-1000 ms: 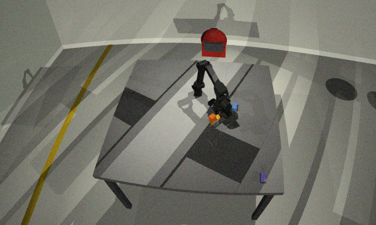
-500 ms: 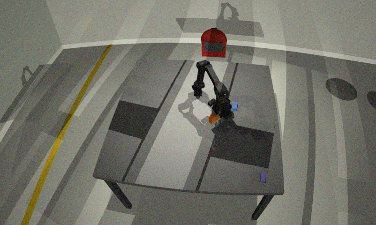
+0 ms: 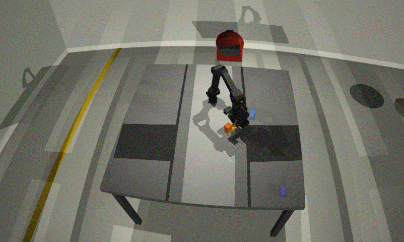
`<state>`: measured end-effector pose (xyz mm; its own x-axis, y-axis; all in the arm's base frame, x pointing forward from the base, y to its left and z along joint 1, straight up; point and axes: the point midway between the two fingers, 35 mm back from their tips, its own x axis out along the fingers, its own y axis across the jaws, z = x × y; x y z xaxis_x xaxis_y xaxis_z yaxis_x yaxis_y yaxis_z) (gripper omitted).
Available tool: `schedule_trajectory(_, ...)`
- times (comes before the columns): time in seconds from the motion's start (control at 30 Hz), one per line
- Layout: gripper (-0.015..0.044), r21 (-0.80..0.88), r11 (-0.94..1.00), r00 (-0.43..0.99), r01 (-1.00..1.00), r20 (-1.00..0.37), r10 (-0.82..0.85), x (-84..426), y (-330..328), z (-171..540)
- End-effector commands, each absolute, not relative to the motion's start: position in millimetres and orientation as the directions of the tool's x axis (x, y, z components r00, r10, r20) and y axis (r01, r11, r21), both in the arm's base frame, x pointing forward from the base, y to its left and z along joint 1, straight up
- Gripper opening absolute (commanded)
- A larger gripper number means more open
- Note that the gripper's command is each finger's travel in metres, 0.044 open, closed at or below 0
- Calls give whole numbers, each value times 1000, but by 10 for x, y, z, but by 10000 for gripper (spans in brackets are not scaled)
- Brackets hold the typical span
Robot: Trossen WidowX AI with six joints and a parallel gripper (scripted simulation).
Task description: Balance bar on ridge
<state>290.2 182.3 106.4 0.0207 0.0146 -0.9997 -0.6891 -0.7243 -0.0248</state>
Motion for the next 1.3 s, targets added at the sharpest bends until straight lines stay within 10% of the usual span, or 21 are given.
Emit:
schedule_trajectory(0.0, 0, -28, -726, 24, -687, -1000, 15, 2909, 1824, 1063)
schedule_trajectory(1.27, 0, -27, -726, 24, -687, -1000, 15, 2905, 1822, 1030)
